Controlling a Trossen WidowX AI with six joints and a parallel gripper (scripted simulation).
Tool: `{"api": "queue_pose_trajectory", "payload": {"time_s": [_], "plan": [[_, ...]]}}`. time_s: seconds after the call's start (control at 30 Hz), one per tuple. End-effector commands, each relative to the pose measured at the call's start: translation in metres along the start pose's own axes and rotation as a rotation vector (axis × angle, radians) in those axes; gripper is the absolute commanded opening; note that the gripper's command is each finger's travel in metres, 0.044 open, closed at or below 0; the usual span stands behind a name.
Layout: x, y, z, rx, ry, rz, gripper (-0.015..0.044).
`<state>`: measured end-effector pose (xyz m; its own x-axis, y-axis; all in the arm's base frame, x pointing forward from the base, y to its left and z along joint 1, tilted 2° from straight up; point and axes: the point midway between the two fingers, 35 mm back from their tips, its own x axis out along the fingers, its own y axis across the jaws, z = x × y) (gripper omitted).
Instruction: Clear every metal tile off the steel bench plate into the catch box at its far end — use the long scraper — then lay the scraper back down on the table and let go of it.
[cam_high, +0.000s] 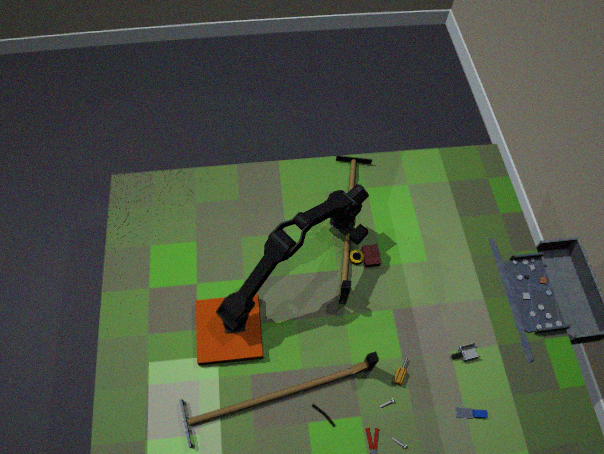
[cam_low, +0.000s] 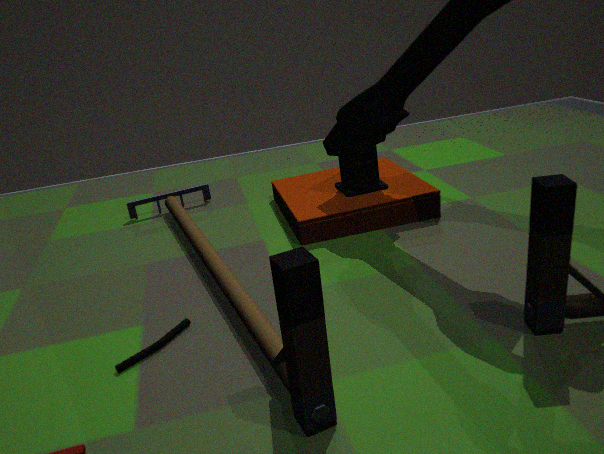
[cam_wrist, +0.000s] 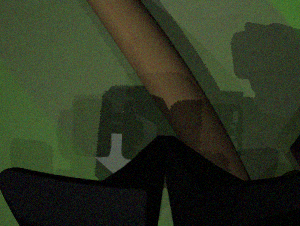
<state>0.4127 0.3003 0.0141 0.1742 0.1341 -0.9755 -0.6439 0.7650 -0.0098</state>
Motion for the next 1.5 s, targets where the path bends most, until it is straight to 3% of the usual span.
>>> {"api": "queue_pose_trajectory", "payload": {"time_s": [0.0,1.47], "plan": [[0.0,-0.006,0.004,0.0,-0.008,-0.002,0.0],[0.006,-0.043,0.027,-0.002,-0.013,-0.006,0.0]]}}
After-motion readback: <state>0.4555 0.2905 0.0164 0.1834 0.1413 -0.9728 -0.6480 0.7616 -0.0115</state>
